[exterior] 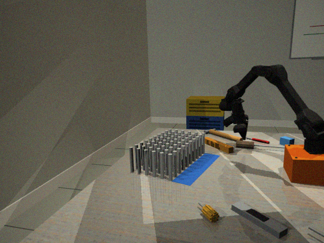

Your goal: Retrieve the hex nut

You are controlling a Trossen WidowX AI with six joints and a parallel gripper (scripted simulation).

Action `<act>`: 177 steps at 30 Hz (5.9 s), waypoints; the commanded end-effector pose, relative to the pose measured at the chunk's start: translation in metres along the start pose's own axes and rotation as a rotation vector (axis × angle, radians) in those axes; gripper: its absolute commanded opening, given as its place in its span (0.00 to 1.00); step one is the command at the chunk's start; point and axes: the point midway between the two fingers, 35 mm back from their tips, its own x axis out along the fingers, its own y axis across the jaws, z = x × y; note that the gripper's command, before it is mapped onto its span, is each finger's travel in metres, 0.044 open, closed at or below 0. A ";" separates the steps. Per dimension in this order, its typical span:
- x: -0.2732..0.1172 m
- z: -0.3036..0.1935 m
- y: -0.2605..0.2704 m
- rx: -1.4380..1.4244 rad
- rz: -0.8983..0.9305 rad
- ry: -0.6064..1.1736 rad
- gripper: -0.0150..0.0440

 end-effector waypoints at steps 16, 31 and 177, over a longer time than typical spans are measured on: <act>0.036 0.006 0.007 -0.003 0.007 0.016 0.73; 0.044 0.008 0.009 -0.003 0.007 0.017 0.56; -0.074 -0.042 0.320 -2.842 -0.762 -0.469 0.25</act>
